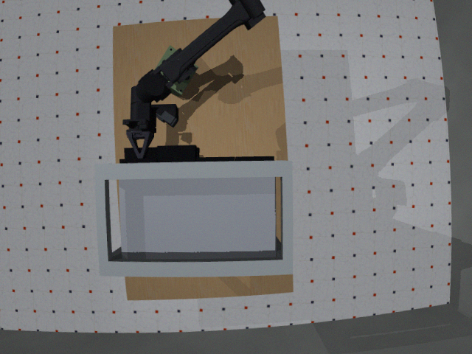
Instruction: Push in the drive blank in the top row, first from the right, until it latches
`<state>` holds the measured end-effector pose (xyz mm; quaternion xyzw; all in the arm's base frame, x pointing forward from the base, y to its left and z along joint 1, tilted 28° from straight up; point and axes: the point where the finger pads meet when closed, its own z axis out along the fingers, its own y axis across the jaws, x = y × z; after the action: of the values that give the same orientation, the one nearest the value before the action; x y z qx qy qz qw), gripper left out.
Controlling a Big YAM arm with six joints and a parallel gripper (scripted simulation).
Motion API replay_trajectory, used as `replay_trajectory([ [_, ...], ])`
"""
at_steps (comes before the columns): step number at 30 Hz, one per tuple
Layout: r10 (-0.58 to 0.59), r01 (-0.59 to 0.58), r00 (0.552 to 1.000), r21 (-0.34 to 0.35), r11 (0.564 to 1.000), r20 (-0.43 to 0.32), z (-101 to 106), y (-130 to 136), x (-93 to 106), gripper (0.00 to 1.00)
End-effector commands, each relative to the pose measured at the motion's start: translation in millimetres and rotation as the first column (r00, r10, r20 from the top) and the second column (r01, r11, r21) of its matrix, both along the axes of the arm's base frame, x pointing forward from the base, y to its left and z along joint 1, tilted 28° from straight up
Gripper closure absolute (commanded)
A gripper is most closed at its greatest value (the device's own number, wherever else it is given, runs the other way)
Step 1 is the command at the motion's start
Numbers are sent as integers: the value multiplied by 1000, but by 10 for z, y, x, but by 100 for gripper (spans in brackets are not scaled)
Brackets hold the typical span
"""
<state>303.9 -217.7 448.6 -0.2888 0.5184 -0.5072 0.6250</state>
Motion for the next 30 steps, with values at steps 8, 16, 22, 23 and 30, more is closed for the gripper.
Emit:
replay_trajectory([
  [8,42,-38,997,65,997,-65,-337,-55,252,100],
  [16,48,-44,997,76,996,-63,-355,-43,199,100],
  [22,25,-23,999,53,998,-38,-332,-29,-132,100],
  [23,24,-23,999,45,999,-34,-347,-11,-213,100],
  [30,25,-23,999,44,999,-38,-534,73,-703,100],
])
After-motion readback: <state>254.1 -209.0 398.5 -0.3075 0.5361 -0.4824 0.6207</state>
